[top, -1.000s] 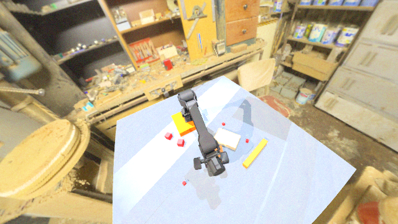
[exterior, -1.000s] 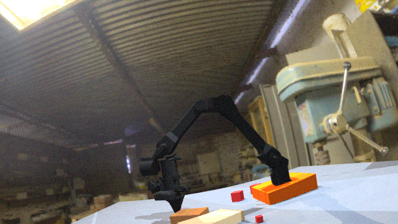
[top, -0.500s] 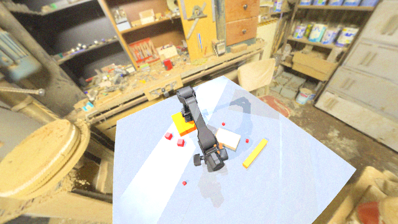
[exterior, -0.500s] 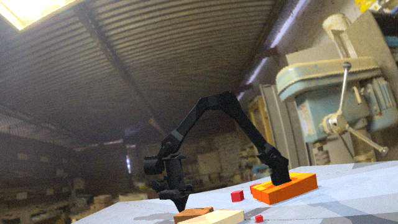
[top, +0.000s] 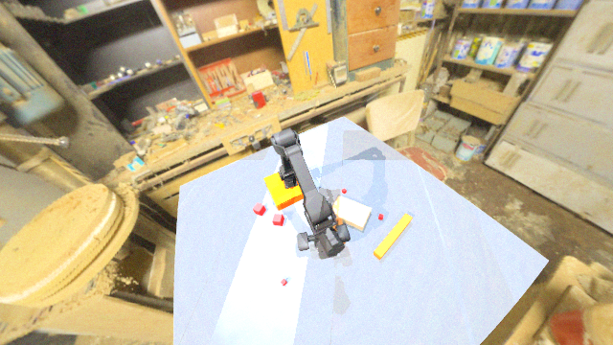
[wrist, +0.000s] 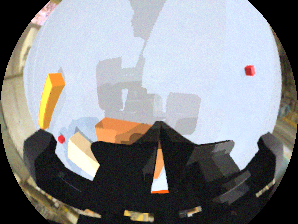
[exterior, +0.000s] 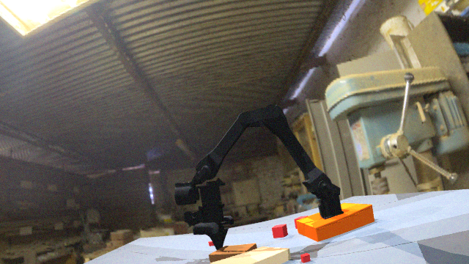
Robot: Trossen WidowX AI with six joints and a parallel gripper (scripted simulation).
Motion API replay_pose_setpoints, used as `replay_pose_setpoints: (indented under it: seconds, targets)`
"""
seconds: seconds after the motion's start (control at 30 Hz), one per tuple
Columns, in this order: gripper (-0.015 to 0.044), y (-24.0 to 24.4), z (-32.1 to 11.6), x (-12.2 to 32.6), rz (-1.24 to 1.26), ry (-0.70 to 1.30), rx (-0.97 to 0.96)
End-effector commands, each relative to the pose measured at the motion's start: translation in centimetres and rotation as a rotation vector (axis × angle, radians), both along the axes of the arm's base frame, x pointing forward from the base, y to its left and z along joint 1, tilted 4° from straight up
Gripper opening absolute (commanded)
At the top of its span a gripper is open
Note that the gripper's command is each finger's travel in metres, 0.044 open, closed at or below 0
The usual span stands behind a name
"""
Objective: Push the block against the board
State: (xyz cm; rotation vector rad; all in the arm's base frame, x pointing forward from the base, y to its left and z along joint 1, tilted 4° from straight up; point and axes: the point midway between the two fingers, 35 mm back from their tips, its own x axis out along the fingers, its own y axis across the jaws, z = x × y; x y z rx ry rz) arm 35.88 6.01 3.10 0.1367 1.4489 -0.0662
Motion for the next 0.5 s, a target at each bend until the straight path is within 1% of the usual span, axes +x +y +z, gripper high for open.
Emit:
replay_pose_setpoints:
  seconds: [0.0,0.47]
  targets:
    - [0.0000,0.4,-0.8,-1.2,0.005,0.035,0.002]
    - [0.0000,0.9,-1.0,-3.1,0.005,0.037,0.002]
